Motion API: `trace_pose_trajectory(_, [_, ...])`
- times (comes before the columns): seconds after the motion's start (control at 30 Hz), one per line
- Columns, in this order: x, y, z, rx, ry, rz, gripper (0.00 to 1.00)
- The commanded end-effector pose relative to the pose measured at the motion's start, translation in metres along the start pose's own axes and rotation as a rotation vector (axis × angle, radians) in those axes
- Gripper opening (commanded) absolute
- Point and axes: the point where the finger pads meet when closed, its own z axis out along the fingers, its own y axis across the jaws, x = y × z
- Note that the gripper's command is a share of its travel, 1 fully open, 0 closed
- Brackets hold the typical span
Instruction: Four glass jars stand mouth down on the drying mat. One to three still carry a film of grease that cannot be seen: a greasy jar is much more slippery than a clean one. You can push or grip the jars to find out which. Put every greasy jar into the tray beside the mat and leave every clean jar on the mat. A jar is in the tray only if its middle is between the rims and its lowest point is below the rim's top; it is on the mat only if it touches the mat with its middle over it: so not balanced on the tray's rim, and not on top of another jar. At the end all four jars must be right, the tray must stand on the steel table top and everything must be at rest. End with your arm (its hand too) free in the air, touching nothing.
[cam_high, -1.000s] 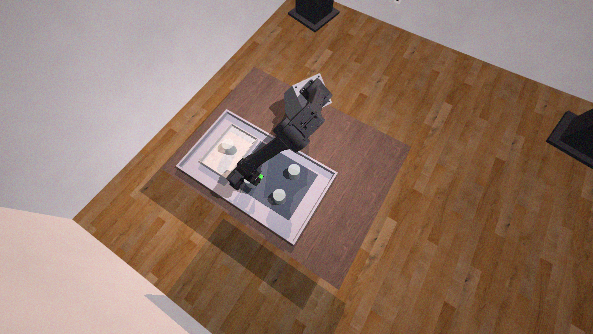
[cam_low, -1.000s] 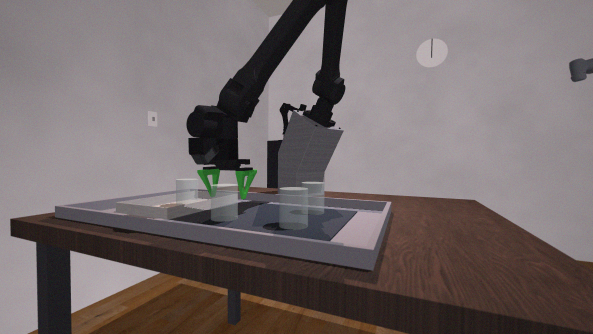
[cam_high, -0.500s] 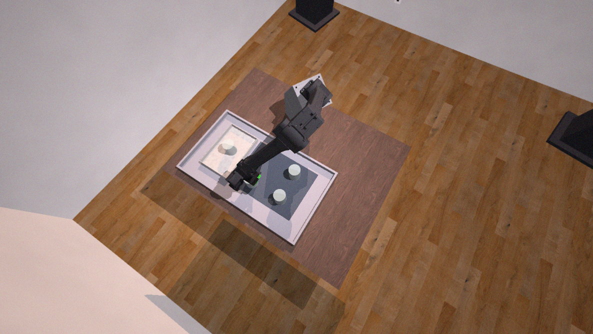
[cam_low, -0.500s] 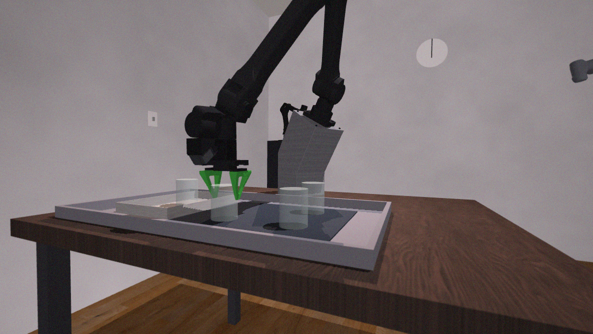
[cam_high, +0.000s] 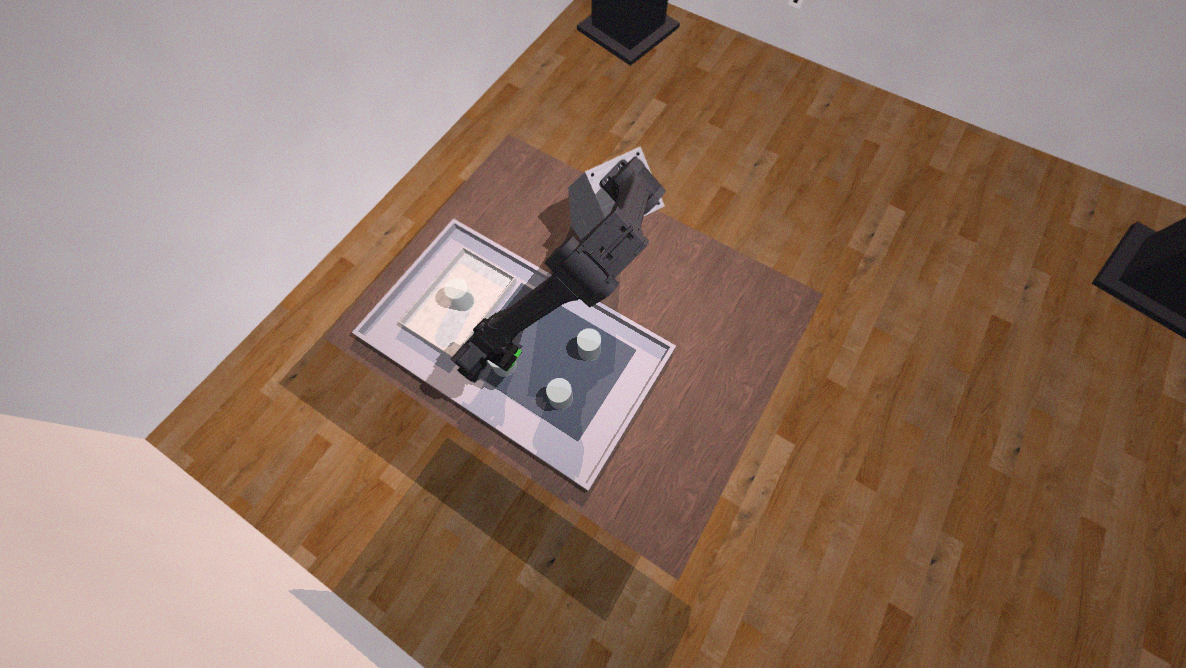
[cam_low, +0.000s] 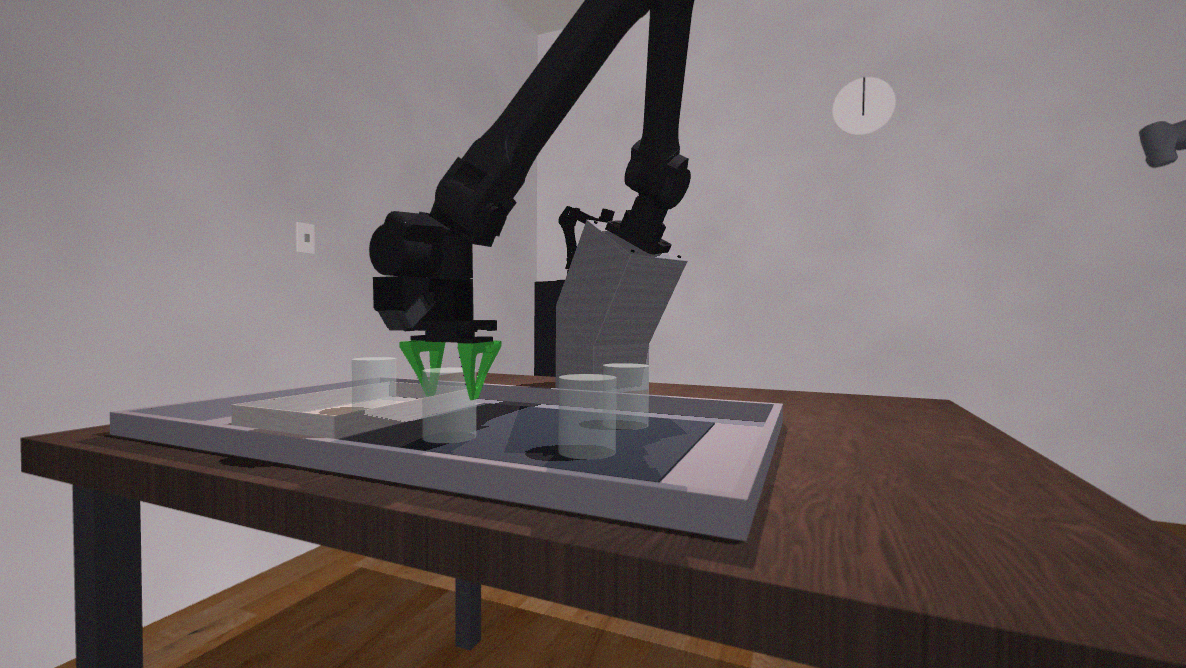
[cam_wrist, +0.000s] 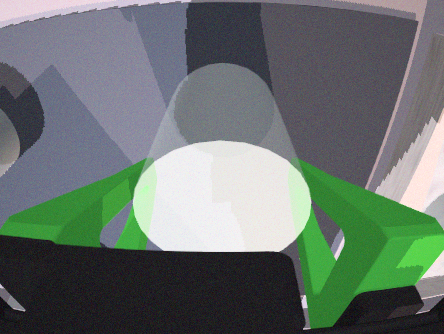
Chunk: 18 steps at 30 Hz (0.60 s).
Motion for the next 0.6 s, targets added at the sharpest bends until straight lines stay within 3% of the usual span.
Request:
trace_pose_trajectory(0.0, [-0.016, 0.001, -0.002, 0.003, -0.022, -0.006, 0.0])
trace_pose_trajectory(0.17, [-0.016, 0.001, -0.002, 0.003, -0.022, -0.006, 0.0])
trace_pose_trajectory(0.57, [-0.016, 0.001, -0.028, 0.003, -0.022, -0.006, 0.0])
